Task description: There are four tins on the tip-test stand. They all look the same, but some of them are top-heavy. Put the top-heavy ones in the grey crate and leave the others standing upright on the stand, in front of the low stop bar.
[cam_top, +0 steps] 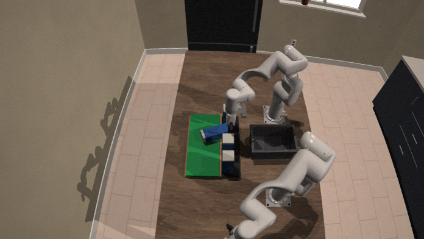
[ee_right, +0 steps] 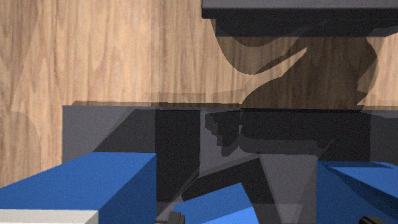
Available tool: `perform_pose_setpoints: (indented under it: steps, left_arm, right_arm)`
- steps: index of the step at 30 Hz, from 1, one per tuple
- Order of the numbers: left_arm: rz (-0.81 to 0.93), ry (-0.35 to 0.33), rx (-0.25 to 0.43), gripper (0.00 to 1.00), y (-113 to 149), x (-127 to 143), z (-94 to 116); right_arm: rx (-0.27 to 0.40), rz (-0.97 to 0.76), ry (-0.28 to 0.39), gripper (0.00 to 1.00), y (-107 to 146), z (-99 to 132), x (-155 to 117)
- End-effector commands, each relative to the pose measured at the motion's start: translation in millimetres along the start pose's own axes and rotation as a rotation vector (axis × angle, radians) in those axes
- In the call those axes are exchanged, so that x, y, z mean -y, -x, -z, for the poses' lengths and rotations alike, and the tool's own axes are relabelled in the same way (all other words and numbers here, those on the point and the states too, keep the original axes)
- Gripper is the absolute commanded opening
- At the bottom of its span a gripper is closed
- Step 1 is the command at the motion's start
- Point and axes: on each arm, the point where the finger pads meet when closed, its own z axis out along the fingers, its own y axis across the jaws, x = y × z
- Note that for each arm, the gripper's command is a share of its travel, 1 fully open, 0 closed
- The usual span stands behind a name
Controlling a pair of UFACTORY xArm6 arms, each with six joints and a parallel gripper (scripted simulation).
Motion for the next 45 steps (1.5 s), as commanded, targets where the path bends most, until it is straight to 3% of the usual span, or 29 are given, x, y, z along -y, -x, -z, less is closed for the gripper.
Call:
perform_pose_setpoints:
  steps: [1, 37, 45]
  left_arm:
    - [0.000, 0.000, -0.004, 1.00, -0.9, 0.0, 1.5]
    - [0.000, 0.000, -0.004, 1.00, -0.9, 0.0, 1.5]
    - [0.000, 0.000, -0.004, 1.00, -0.9, 0.0, 1.5]
  right_arm:
    - [0.004, 0.000, 0.003, 1.00, 1.2, 1.8, -0.7]
    - [0.004, 0.000, 0.003, 1.00, 1.2, 1.8, -0.7]
    - [0.004, 0.000, 0.003, 1.00, 1.1, 23.1, -0.8]
